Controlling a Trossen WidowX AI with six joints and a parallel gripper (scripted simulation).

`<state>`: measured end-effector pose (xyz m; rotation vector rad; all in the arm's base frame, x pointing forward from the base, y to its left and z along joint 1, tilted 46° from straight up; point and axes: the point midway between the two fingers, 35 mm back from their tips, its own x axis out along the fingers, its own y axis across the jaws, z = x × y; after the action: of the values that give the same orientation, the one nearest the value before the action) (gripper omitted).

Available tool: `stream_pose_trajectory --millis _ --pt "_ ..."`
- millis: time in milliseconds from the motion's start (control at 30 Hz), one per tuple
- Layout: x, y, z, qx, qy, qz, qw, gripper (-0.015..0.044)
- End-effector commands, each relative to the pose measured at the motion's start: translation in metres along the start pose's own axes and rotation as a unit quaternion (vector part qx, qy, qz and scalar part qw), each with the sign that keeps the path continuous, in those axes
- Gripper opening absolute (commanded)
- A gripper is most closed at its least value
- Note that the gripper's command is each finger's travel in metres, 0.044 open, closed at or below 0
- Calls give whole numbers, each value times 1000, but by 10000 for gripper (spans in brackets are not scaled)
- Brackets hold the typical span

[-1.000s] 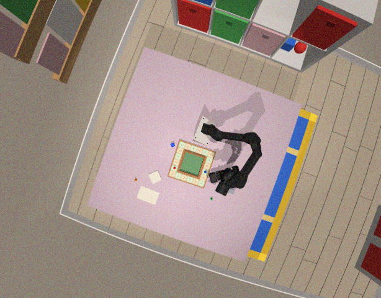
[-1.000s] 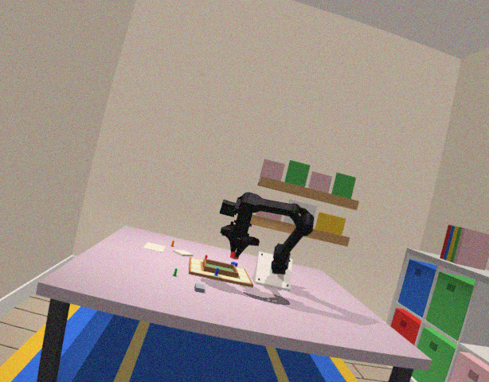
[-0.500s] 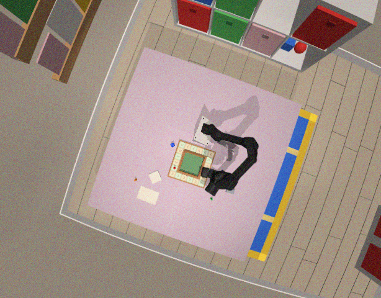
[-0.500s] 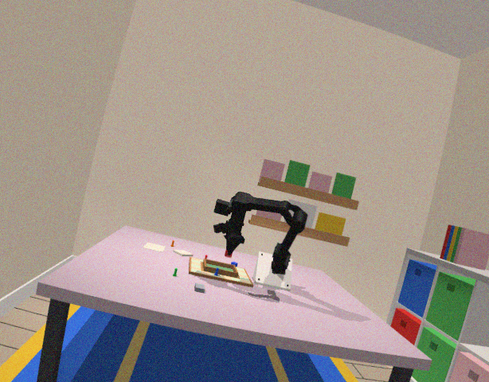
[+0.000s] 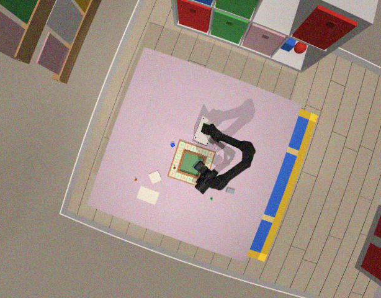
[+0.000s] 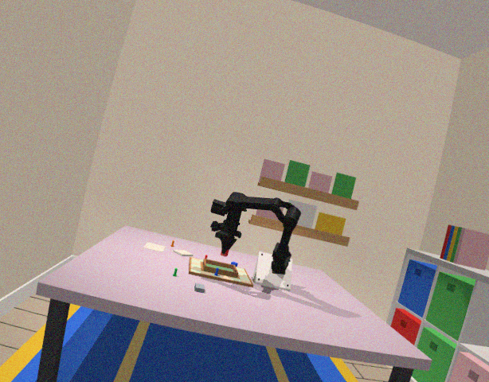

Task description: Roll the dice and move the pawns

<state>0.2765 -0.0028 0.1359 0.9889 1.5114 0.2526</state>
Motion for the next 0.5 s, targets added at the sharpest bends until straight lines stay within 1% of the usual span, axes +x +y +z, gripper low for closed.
stream_pose_trajectory --millis 0,233,467 --pt "4 -11 4 59 3 -3 998 0" --pt "8 -32 15 180 3 -3 984 0" --pt "13 -53 23 298 3 -3 955 0"
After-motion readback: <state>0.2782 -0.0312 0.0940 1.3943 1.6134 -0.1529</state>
